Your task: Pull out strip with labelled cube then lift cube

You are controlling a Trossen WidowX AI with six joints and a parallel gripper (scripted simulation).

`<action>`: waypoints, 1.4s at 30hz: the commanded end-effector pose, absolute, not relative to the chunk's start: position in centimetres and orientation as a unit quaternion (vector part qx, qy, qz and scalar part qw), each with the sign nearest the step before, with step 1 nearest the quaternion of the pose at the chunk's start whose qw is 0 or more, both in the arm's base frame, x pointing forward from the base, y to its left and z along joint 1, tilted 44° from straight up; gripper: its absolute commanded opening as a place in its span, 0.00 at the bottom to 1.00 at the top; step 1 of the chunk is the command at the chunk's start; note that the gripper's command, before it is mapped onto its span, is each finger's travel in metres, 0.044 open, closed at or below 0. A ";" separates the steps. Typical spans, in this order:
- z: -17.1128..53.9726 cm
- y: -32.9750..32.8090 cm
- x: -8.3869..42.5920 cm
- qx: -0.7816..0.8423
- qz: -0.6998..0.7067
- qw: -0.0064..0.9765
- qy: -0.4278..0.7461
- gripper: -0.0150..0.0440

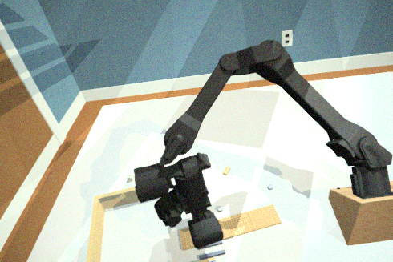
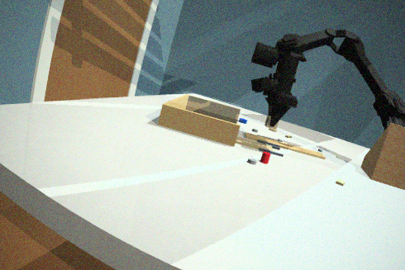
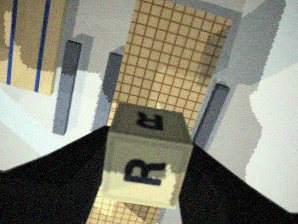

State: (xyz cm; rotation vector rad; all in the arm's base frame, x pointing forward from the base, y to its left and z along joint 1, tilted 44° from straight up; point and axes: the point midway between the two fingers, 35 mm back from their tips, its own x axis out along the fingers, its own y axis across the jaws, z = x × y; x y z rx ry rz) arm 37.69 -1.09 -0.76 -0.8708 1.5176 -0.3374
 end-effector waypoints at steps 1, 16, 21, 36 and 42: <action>-0.5 -0.9 36.6 -0.378 -0.148 0.628 0.664 0.25; -0.8 -1.0 32.2 -0.378 -0.147 0.627 0.665 0.25; -1.0 -1.1 30.6 -0.378 -0.147 0.626 0.665 0.25; 1.6 1.4 30.3 -0.378 -0.147 0.627 0.666 0.25; 1.6 1.4 30.3 -0.378 -0.147 0.627 0.666 0.25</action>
